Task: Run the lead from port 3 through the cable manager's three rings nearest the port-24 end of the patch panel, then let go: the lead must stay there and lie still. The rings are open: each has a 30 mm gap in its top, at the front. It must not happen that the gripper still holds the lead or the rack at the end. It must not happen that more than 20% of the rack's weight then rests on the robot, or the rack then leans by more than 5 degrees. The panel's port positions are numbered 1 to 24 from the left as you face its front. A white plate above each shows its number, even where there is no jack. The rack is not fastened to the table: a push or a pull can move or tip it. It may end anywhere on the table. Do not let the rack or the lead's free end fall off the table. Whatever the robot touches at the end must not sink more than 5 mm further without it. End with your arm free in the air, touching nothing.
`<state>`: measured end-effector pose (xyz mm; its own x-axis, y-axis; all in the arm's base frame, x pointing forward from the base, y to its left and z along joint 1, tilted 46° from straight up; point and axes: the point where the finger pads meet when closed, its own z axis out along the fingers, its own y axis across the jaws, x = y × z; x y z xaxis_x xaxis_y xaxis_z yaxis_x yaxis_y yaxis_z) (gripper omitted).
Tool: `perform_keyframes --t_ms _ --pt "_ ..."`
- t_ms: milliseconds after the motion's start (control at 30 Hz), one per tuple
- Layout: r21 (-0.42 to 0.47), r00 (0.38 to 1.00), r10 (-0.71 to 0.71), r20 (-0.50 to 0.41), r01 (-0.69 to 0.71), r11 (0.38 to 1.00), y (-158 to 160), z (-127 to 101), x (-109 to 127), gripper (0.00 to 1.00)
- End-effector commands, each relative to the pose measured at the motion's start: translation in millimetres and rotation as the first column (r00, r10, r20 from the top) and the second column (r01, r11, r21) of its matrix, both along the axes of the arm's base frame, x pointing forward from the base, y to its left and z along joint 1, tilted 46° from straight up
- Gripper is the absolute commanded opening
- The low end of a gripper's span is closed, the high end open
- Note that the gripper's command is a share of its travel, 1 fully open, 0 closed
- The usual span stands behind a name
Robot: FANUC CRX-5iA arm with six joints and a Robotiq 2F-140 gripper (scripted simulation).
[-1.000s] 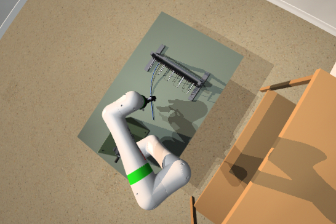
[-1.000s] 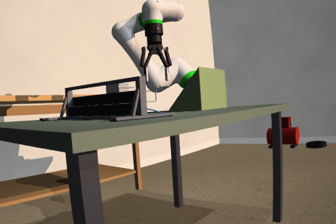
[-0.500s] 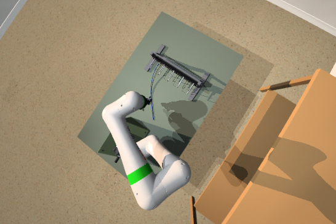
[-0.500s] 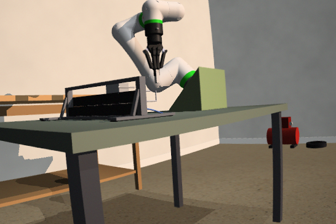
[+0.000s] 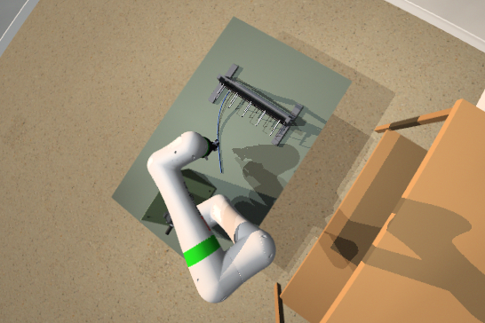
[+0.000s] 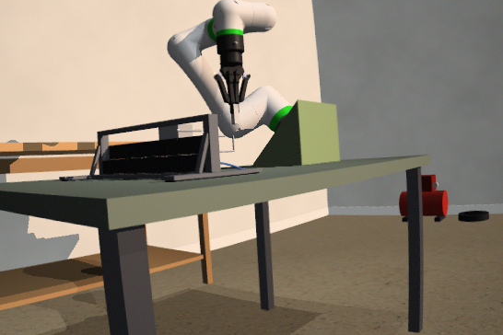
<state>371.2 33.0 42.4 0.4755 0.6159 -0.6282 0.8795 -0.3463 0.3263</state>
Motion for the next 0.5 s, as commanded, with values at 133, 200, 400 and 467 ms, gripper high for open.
perform_keyframes --t_ms 133,200,400,467 --pt "0.006 0.971 -0.166 0.172 0.167 0.986 3 -3 -12 0.00" --pt "0.009 0.962 -0.190 0.197 0.192 0.981 3 -4 -13 0.00" --pt "0.024 0.924 -0.265 0.277 0.269 0.963 4 -5 -19 0.20" --pt "0.024 0.924 -0.265 0.277 0.269 0.963 4 -5 -19 0.20"
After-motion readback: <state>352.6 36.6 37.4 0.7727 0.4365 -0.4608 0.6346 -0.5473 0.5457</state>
